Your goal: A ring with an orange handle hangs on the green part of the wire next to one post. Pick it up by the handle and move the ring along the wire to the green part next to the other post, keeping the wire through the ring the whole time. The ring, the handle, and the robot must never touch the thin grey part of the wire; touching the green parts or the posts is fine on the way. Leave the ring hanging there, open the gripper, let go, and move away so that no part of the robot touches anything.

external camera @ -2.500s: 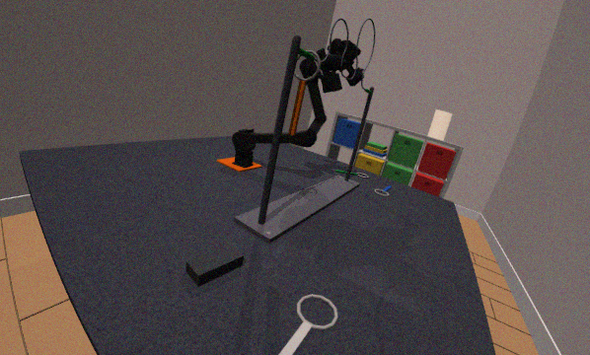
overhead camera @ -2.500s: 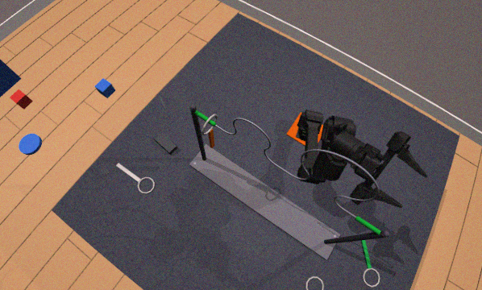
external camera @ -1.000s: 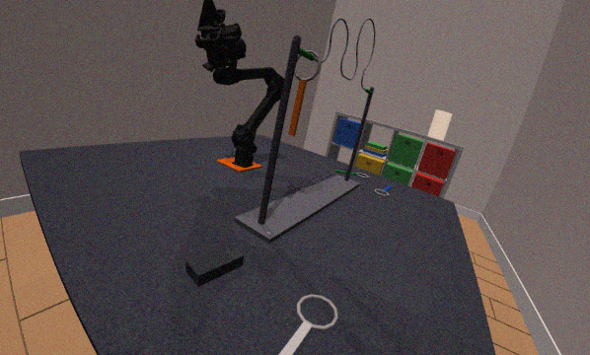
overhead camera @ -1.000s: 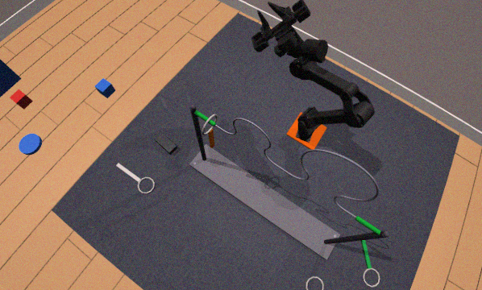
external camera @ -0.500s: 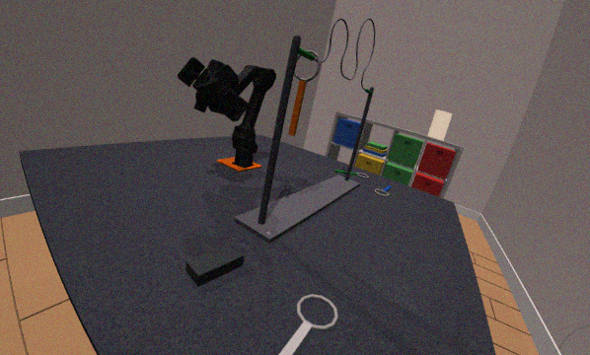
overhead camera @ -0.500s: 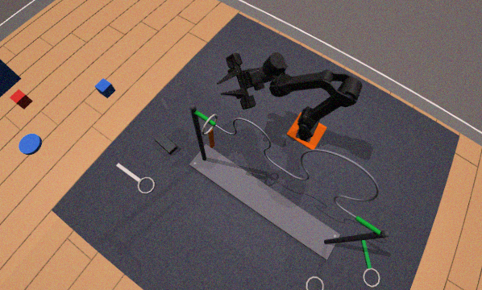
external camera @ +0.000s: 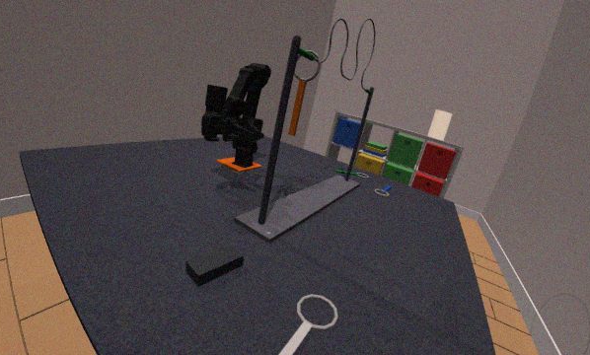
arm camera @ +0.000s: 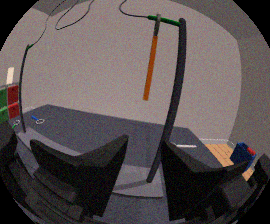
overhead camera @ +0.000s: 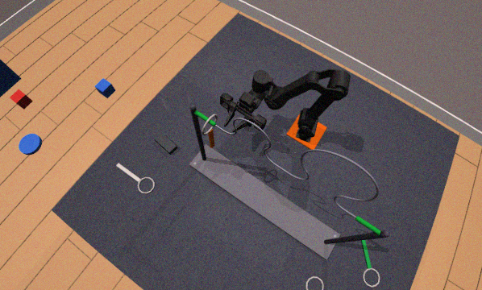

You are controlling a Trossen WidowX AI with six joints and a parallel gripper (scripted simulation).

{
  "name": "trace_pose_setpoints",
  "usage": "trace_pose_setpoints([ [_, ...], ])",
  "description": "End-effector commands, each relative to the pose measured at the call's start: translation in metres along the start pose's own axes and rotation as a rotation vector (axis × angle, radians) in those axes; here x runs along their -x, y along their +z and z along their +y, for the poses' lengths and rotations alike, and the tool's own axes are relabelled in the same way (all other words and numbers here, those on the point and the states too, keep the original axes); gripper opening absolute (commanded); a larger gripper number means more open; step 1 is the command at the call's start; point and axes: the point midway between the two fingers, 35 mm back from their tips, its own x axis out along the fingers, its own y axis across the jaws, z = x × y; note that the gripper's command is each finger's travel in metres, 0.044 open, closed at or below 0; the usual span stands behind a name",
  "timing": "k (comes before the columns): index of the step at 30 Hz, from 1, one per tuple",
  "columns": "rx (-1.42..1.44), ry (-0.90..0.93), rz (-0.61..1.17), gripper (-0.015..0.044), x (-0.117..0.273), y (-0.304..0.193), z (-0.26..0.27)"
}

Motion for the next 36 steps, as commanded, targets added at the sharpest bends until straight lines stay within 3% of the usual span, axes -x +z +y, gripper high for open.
trace_pose_setpoints([
  [1,-0.023,0.011,0.004,0.016,-0.001,-0.002,0.003],
  [10,-0.022,0.01,-0.001,0.016,-0.049,0.047,0.002],
  [36,-0.022,0.01,-0.005,0.016,-0.081,0.05,0.0],
])
